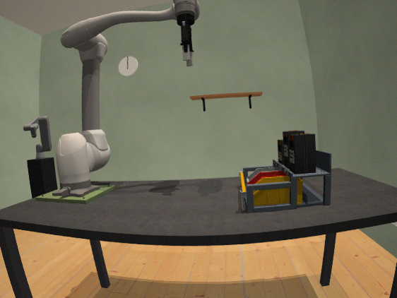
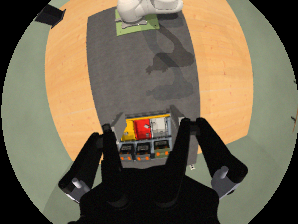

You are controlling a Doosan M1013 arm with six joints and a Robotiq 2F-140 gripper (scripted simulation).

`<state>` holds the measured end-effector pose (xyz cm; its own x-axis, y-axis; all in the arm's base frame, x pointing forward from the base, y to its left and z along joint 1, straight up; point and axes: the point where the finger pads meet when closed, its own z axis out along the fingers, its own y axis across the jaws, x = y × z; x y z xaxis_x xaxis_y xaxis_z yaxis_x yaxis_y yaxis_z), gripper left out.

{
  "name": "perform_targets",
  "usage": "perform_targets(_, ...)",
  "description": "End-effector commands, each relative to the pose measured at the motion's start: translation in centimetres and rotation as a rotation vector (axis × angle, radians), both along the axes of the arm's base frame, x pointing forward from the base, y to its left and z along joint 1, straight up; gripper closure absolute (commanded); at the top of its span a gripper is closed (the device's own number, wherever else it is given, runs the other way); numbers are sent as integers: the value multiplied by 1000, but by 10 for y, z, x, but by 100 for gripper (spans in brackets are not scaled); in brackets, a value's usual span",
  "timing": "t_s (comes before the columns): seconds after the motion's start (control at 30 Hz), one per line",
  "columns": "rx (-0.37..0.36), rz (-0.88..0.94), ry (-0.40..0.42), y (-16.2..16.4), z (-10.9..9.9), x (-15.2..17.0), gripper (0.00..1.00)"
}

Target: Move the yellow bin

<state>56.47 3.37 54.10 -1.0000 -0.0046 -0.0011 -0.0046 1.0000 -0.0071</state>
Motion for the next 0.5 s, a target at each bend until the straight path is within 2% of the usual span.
perform_targets(0.0,0,1,0,-11,9,22,43)
perform_targets(0.07,0,1,0,-19,16,39,43)
perform_targets(0.47,0,1,0,-19,16,39,43)
